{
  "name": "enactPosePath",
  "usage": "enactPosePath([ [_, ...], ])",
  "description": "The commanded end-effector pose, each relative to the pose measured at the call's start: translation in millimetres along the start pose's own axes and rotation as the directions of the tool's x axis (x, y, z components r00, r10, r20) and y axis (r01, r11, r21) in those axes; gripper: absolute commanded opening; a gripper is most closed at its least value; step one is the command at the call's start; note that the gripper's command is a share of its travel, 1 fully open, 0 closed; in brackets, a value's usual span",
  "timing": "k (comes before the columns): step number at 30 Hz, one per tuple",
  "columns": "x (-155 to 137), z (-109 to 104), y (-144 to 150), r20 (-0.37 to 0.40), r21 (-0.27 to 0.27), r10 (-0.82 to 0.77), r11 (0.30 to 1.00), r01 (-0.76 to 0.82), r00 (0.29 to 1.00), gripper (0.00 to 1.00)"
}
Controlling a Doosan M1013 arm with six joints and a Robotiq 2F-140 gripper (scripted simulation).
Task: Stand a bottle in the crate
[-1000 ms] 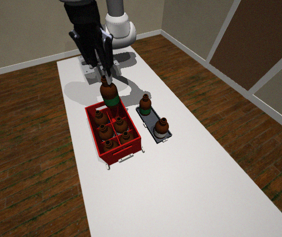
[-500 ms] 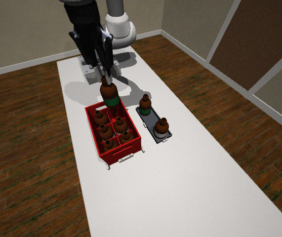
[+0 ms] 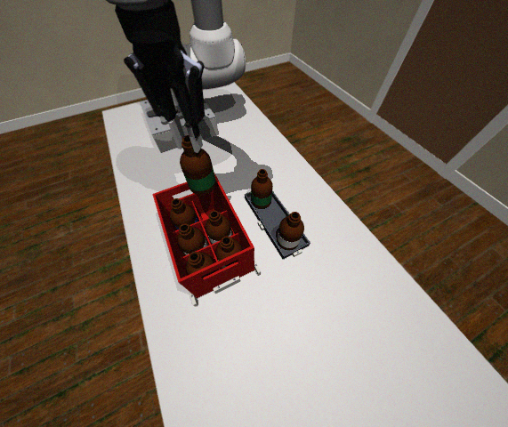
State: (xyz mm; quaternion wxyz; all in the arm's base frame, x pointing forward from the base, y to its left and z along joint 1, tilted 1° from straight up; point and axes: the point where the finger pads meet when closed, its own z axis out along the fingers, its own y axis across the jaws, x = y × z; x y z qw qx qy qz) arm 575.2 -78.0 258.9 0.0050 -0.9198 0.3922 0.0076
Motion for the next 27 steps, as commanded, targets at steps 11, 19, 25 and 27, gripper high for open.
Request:
enactPosePath([
  [11, -0.2, 2.4, 3.4, -0.002, -0.002, 0.0, 1.0, 0.0, 1.0, 0.0],
  [19, -1.2, 4.3, 4.2, -0.002, -0.002, 0.0, 1.0, 0.0, 1.0, 0.0],
  [25, -2.2, 6.5, 5.2, -0.002, -0.002, 0.0, 1.0, 0.0, 1.0, 0.0],
  [27, -2.4, 7.0, 5.5, -0.002, -0.002, 0.0, 1.0, 0.0, 1.0, 0.0],
])
